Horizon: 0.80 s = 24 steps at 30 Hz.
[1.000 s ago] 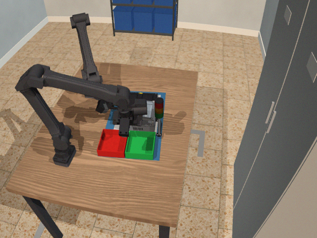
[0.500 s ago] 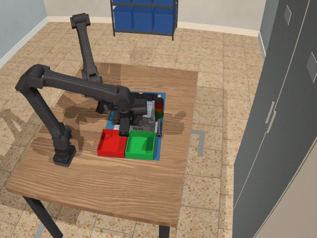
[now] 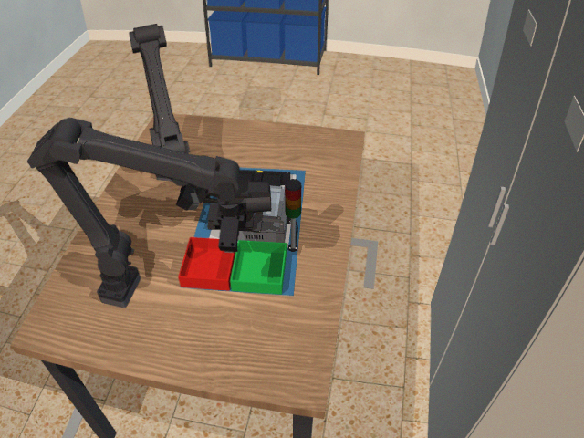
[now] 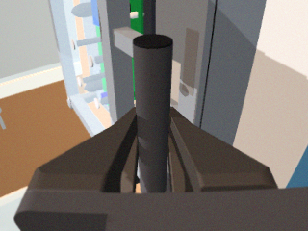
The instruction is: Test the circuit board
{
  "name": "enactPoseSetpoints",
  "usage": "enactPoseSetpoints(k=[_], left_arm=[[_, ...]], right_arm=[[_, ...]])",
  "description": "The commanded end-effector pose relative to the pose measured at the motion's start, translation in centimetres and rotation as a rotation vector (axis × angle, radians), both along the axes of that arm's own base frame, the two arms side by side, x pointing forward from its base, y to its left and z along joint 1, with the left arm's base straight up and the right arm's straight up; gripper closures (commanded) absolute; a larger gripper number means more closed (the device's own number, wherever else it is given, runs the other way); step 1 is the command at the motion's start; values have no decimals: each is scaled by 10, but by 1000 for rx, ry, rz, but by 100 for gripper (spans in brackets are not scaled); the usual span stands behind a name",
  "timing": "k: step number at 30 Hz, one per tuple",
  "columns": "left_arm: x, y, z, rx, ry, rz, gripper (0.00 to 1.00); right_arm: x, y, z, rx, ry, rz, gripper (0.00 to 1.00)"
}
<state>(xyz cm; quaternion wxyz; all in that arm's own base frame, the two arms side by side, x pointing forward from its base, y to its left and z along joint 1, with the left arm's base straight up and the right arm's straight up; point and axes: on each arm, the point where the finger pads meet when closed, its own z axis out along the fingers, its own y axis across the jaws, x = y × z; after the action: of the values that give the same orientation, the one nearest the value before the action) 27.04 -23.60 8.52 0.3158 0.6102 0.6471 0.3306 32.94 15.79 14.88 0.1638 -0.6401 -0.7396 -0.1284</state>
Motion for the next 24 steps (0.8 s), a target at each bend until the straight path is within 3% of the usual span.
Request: enactPoseSetpoints(k=[1,8,18,24], left_arm=[[-24,37,-48,120,102,-2,91],[7,-2,-38,-15,-20,18,91],[3,-2,-39,-2,-15,7,91],[2,-1,-20,-9,-52,7,91]], right_arm=[[10,3,13,9,-28,-13,0],[10,3,13,9,-28,-13,0],[10,3,13,9,-28,-13,0],[10,3,13,9,-28,-13,0]])
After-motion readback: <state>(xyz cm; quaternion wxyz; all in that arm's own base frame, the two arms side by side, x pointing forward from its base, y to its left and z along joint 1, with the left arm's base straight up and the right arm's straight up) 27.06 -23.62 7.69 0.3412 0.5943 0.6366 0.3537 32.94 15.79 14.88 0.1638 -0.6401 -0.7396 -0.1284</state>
